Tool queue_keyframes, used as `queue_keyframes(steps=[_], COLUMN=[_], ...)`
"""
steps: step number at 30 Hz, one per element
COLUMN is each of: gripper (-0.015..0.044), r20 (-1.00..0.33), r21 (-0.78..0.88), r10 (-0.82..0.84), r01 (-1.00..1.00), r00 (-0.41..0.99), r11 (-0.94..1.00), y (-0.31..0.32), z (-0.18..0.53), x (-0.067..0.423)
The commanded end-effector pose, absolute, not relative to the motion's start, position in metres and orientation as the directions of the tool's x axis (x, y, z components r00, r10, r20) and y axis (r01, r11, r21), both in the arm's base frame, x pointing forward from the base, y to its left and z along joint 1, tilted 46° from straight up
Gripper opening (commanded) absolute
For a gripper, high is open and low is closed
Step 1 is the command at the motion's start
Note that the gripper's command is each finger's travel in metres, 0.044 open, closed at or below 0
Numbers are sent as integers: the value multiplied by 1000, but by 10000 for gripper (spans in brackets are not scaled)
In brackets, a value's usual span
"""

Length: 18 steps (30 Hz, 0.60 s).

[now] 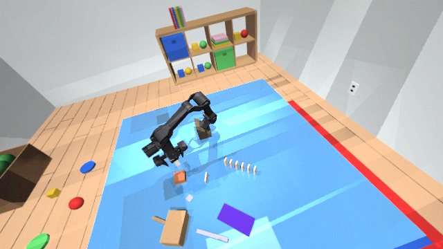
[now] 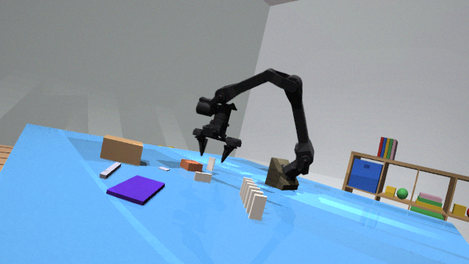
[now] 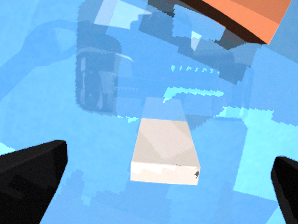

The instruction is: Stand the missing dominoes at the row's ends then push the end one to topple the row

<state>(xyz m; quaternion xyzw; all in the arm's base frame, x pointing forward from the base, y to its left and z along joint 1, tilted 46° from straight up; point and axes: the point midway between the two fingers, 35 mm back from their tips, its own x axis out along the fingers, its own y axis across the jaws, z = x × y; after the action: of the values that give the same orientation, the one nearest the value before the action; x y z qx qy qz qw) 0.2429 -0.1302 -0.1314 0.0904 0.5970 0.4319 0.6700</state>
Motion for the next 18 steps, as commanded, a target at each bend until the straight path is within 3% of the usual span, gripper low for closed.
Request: queue_keyframes(steps=[1,7,18], gripper=[440,440,151], r20=[-715,-715,-715], r21=[646,646,646], r10=[693,693,693], r01=[-465,-465,-465], r00=[-91,-91,-91], r11=[606,605,605], y=[-121,-117,-117], z=[-137,-141,-141], x=[240,239,239])
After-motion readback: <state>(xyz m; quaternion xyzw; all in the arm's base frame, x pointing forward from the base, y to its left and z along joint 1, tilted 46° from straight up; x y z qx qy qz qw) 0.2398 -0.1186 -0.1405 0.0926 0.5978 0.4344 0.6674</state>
